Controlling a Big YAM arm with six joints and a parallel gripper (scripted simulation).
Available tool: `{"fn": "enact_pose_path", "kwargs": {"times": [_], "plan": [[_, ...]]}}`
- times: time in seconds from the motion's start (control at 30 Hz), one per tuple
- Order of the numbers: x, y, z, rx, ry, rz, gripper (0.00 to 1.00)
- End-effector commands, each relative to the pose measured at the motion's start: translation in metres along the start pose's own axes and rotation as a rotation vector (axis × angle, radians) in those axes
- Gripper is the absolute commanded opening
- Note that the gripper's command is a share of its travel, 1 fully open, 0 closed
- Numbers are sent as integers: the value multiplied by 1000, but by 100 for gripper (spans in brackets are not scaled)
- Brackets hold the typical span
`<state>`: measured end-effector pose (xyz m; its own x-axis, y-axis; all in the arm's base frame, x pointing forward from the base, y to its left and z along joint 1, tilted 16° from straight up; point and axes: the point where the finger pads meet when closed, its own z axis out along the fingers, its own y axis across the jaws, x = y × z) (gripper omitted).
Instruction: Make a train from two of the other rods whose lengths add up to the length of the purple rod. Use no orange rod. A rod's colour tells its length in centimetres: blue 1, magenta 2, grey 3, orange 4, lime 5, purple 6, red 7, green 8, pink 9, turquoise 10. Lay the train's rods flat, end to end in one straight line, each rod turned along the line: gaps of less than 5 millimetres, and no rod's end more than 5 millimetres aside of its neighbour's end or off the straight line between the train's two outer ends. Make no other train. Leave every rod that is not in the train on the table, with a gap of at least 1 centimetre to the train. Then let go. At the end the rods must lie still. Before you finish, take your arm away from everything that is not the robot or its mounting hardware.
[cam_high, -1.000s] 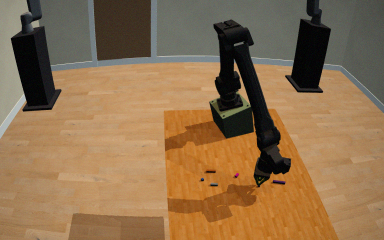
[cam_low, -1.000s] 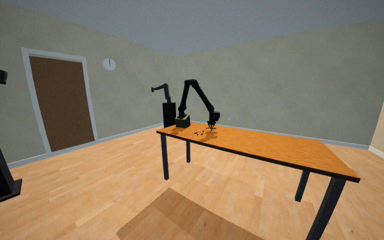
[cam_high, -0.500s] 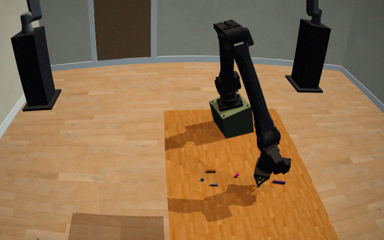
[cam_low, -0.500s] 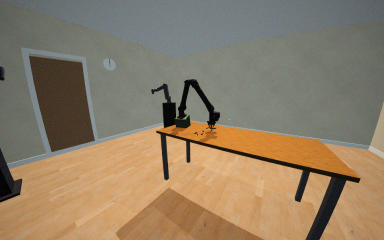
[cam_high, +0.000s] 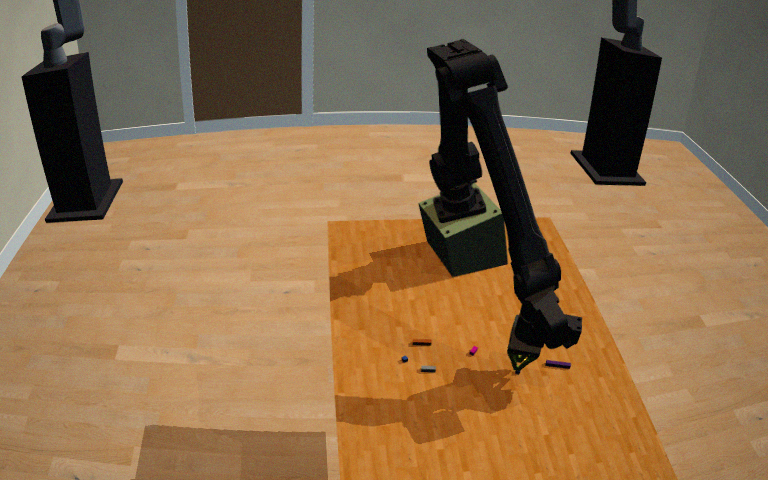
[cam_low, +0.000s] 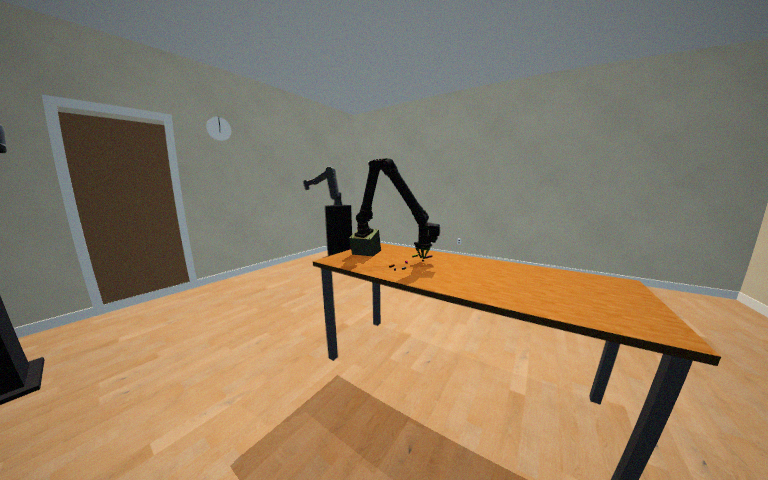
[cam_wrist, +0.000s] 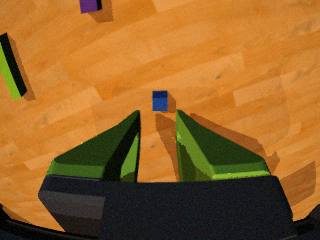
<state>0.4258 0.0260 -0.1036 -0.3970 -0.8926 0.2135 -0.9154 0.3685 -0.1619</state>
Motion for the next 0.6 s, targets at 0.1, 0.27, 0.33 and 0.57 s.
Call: {"fn": "enact_pose_path", "kwargs": {"times": [0.1, 0.27, 0.33, 0.57], "plan": [[-7, -19, -4, 21, -13, -2, 23], [-7, -19, -4, 20, -13, -2, 23], [-7, -19, -4, 19, -12, -2, 23], [-7, -19, -4, 18, -12, -2, 23]]}}
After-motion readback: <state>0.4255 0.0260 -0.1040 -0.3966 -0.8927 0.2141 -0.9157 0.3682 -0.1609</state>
